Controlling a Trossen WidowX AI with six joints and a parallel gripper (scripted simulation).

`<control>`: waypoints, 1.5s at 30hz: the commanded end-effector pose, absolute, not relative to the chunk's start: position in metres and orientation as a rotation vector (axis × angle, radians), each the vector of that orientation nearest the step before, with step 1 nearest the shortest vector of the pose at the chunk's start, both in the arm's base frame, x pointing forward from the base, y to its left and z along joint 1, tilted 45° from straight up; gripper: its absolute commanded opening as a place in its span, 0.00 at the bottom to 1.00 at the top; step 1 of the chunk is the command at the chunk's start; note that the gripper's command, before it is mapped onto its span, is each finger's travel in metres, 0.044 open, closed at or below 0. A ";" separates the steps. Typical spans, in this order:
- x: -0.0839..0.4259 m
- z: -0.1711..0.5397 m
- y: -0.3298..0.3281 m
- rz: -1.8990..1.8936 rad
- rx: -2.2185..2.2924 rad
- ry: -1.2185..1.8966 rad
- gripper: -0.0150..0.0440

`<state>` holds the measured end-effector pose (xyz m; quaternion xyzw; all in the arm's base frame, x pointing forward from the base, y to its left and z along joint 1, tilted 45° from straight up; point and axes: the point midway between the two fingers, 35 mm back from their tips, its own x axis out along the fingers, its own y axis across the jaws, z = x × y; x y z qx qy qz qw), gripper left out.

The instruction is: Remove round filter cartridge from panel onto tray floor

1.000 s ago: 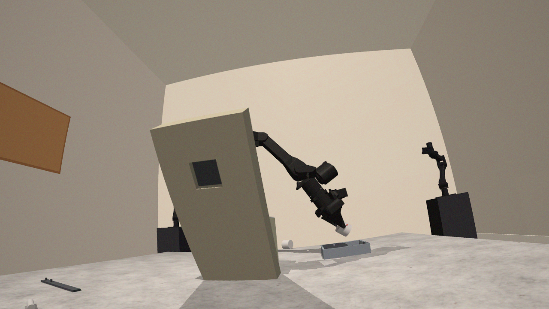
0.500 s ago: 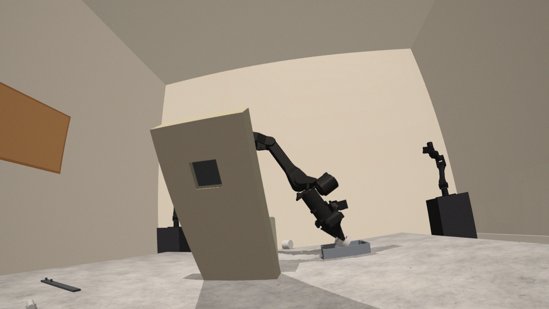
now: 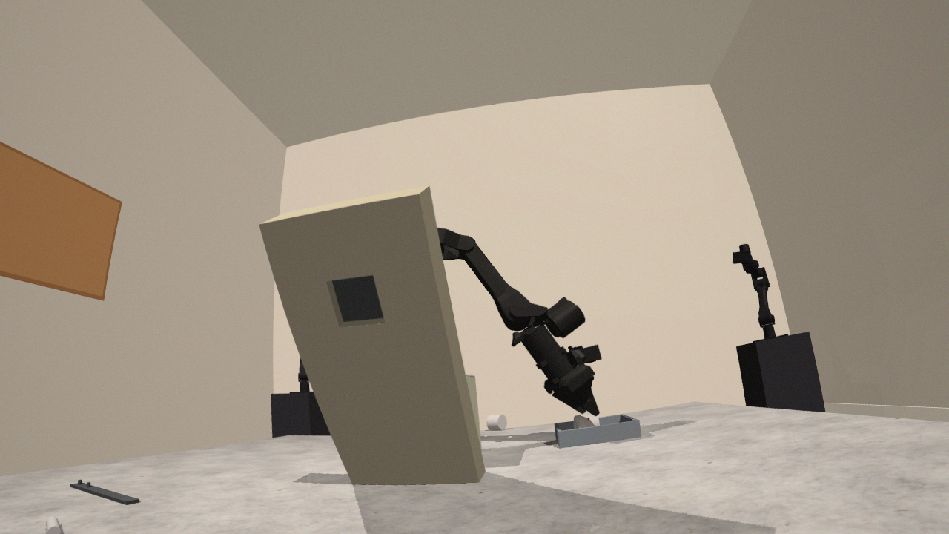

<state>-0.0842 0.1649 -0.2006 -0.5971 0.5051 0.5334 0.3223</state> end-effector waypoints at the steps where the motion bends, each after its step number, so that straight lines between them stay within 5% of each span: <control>1: -0.088 -0.185 0.185 1.405 -1.563 1.321 1.00; 45: -0.090 -0.162 0.204 1.405 -1.560 1.325 1.00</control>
